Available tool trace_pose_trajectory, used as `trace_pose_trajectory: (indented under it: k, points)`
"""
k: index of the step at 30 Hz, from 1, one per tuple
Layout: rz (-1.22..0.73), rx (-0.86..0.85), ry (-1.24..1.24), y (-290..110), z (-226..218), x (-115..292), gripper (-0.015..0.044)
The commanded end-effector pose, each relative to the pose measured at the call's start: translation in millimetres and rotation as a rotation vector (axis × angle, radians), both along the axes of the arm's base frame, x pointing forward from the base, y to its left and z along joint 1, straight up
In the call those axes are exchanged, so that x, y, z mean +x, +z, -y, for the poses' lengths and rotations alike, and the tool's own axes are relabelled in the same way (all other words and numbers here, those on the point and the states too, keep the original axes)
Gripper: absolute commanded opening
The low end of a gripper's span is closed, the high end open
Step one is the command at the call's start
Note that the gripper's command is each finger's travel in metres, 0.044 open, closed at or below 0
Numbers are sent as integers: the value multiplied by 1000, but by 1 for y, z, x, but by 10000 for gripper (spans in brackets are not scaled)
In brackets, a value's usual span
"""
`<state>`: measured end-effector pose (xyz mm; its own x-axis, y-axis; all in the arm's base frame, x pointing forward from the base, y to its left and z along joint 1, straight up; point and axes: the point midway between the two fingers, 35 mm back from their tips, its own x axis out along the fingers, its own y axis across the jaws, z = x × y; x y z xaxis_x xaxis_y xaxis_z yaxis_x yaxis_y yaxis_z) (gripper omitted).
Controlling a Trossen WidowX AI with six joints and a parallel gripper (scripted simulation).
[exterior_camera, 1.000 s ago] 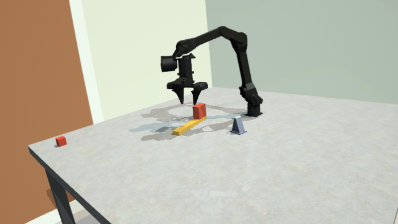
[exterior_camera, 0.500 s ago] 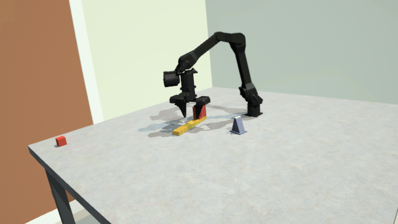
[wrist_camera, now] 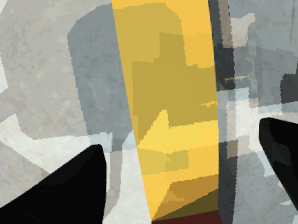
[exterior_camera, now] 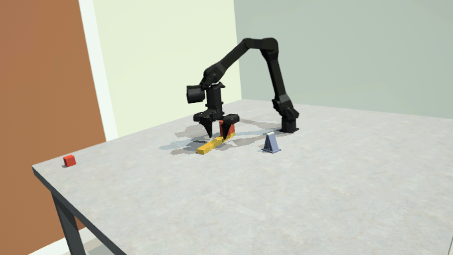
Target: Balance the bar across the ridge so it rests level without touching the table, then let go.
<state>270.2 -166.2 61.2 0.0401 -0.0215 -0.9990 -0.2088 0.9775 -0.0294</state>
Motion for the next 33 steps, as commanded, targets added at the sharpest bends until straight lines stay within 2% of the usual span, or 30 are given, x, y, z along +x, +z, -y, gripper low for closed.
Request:
trace_pose_trajectory:
  k: [1, 20, 27, 33]
  points:
    - [-14, 6, -3, -11, -1, -3, 315]
    - [-14, 6, -3, -12, -1, -3, 315]
    - [-10, 6, 0, -11, -1, -2, 131]
    - [-10, 6, 0, -11, -1, -2, 91]
